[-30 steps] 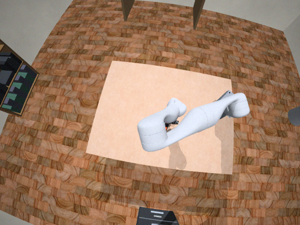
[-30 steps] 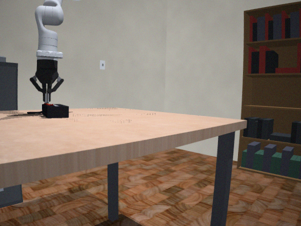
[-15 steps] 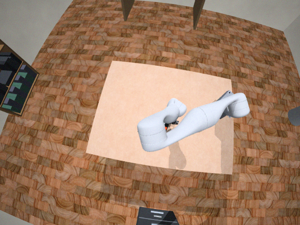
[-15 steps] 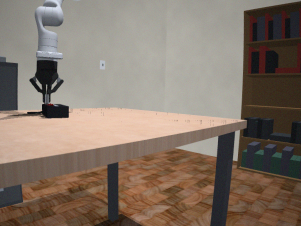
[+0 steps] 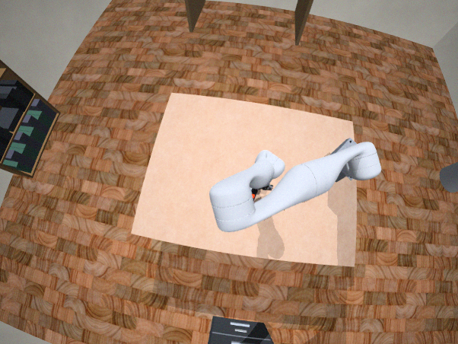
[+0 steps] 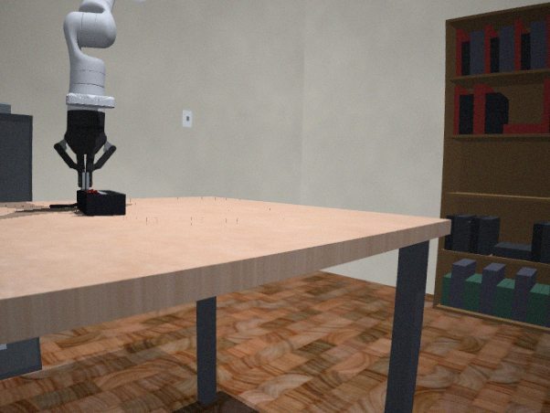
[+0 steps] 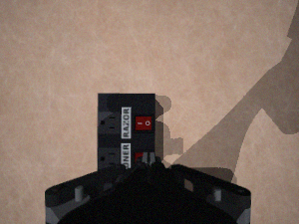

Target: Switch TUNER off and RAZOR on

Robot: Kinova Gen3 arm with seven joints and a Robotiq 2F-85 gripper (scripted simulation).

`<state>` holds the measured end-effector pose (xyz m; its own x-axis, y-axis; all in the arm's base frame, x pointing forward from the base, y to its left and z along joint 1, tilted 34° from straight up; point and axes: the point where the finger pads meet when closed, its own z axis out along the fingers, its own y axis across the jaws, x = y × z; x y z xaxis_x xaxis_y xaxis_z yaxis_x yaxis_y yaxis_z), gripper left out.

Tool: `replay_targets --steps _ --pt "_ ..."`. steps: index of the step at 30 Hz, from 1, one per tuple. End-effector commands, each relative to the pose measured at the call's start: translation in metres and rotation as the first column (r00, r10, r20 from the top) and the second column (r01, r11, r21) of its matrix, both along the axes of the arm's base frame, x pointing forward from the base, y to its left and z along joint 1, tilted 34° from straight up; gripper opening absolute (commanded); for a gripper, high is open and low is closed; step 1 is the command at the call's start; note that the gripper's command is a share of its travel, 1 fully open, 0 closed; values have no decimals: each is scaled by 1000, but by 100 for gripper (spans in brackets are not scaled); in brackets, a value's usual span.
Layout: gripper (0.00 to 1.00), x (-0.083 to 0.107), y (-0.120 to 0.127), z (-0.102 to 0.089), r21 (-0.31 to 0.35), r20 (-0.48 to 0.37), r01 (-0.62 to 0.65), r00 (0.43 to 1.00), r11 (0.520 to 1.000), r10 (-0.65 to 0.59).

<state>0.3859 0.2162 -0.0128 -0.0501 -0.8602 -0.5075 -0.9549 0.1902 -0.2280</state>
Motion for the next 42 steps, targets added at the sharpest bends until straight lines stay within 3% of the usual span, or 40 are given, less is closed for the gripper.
replay_targets --steps 1,19,42 --pt "0 0 -1 1 0 0 1 1000 1000 -1" --pt "0 -10 -18 31 0 0 1 1000 1000 -1" --pt "0 -10 -22 31 -1 1 1 1000 1000 -1"
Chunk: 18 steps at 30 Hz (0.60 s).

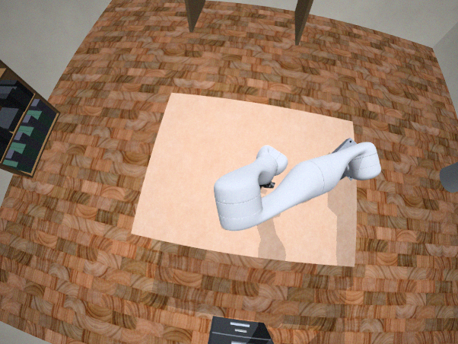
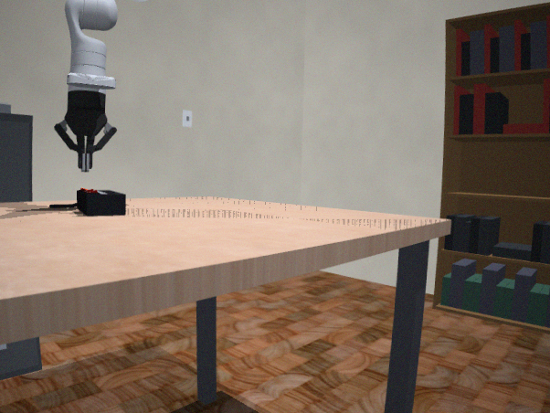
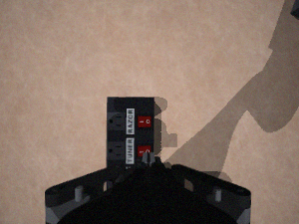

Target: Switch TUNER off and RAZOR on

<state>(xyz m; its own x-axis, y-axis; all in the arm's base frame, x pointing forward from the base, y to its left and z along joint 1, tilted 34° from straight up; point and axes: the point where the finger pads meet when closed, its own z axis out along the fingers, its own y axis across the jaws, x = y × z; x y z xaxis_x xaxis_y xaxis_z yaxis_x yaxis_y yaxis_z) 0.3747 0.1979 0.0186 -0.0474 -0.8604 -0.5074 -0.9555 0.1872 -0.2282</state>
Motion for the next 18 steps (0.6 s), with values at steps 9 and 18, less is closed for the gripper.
replay_targets --steps 9,18 --pt "0 6 -49 -8 0 0 4 1000 1000 -4" --pt "0 6 -49 -8 0 0 4 1000 1000 -4"
